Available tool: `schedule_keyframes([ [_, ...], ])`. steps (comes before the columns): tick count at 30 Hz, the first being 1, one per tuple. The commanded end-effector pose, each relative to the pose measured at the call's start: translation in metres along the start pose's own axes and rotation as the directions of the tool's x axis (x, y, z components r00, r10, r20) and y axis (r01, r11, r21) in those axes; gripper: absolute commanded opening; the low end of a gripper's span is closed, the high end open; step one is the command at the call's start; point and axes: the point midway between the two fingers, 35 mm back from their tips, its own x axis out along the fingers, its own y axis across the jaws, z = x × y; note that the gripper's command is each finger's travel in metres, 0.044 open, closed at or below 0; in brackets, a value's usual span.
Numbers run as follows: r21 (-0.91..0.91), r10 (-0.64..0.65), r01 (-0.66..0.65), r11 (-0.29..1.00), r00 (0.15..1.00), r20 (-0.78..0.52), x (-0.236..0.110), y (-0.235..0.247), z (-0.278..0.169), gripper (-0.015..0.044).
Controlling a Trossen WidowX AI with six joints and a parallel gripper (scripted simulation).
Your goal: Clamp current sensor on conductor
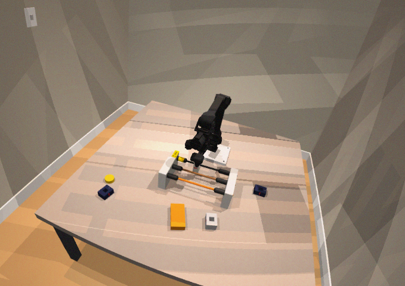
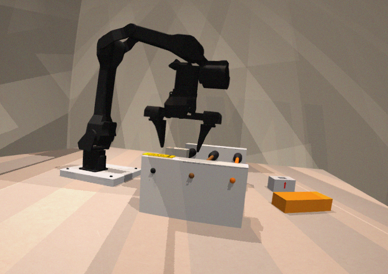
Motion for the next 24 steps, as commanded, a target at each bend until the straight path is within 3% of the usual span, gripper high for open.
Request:
schedule_keyframes([
  [1, 0.002, 0.022, -0.022, 1.000, 1.000, 0.001, -0.0502, -0.0046, -0.0008, 0.0440],
  [24, 0.003, 0.023, -0.023, 1.000, 1.000, 0.001, -0.0581, -0.0064, -0.0011, 0.0440],
])
